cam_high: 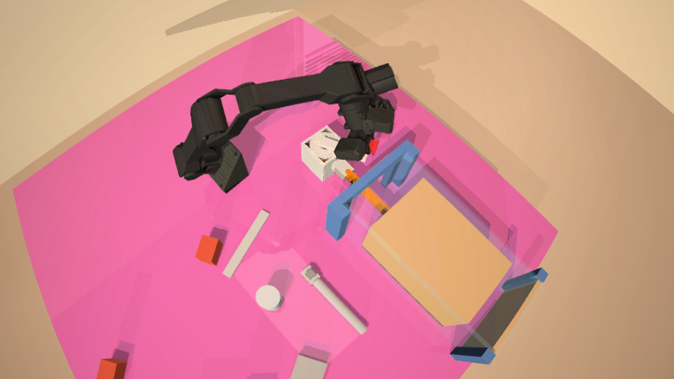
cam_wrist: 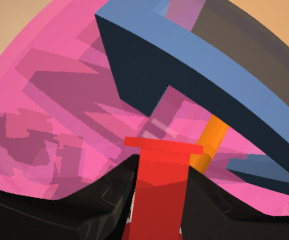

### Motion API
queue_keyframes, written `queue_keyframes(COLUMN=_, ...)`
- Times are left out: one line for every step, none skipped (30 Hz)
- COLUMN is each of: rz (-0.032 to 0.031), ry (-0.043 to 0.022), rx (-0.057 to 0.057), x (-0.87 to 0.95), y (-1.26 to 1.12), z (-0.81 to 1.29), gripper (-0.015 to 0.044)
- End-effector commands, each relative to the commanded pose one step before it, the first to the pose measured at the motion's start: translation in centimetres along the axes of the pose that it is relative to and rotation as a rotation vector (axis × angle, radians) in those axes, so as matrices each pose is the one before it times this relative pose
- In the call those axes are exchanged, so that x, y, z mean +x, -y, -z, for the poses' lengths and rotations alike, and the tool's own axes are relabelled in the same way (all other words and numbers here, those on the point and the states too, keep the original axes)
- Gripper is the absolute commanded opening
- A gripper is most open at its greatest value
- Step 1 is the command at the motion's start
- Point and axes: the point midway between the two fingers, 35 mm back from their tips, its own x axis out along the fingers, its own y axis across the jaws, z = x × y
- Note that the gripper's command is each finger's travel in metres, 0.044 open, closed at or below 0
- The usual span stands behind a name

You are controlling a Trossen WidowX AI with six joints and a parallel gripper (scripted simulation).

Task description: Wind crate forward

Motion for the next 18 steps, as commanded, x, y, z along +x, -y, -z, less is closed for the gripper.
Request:
queue_keyframes(rz=-0.04557, ry=0.00085, rx=-0.0104, x=-0.448, y=-2.802, z=0.537, gripper=0.0)
queue_keyframes(rz=-0.00015, ry=0.00001, rx=0.0, x=-0.026, y=-0.157, z=0.048, gripper=0.0)
queue_keyframes(rz=-0.00009, ry=0.00001, rx=0.0, x=-0.016, y=-0.098, z=0.03, gripper=0.0)
queue_keyframes(rz=-0.0002, ry=0.00001, rx=0.0, x=-0.035, y=-0.201, z=0.066, gripper=0.0)
queue_keyframes(rz=0.0, ry=0.0, rx=0.0, x=0.0, y=0.0, z=0.0, gripper=0.0)
queue_keyframes(rz=-0.00014, ry=0.00001, rx=0.0, x=-0.027, y=-0.145, z=0.052, gripper=0.0)
queue_keyframes(rz=-0.00013, ry=0.0, rx=0.0, x=-0.027, y=-0.144, z=0.053, gripper=0.0)
queue_keyframes(rz=-0.00018, ry=0.0, rx=0.0, x=-0.037, y=-0.182, z=0.071, gripper=0.0)
queue_keyframes(rz=-0.0001, ry=0.0, rx=0.0, x=-0.021, y=-0.106, z=0.042, gripper=0.0)
queue_keyframes(rz=-0.00018, ry=0.0, rx=0.0, x=-0.038, y=-0.172, z=0.073, gripper=0.0)
queue_keyframes(rz=-0.00011, ry=0.0, rx=0.0, x=-0.024, y=-0.112, z=0.048, gripper=0.0)
queue_keyframes(rz=-0.00018, ry=0.0, rx=0.0, x=-0.04, y=-0.171, z=0.078, gripper=0.0)
queue_keyframes(rz=-0.00011, ry=0.0, rx=0.0, x=-0.025, y=-0.109, z=0.05, gripper=0.0)
queue_keyframes(rz=-0.00018, ry=-0.00001, rx=0.0, x=-0.042, y=-0.168, z=0.083, gripper=0.0)
queue_keyframes(rz=-0.00011, ry=-0.00001, rx=0.0, x=-0.027, y=-0.107, z=0.054, gripper=0.0)
queue_keyframes(rz=-0.00018, ry=-0.00001, rx=0.0, x=-0.044, y=-0.165, z=0.088, gripper=0.0)
queue_keyframes(rz=-0.00011, ry=-0.00001, rx=0.0, x=-0.028, y=-0.105, z=0.057, gripper=0.0)
queue_keyframes(rz=-0.00018, ry=-0.00002, rx=0.0, x=-0.046, y=-0.162, z=0.092, gripper=0.0)
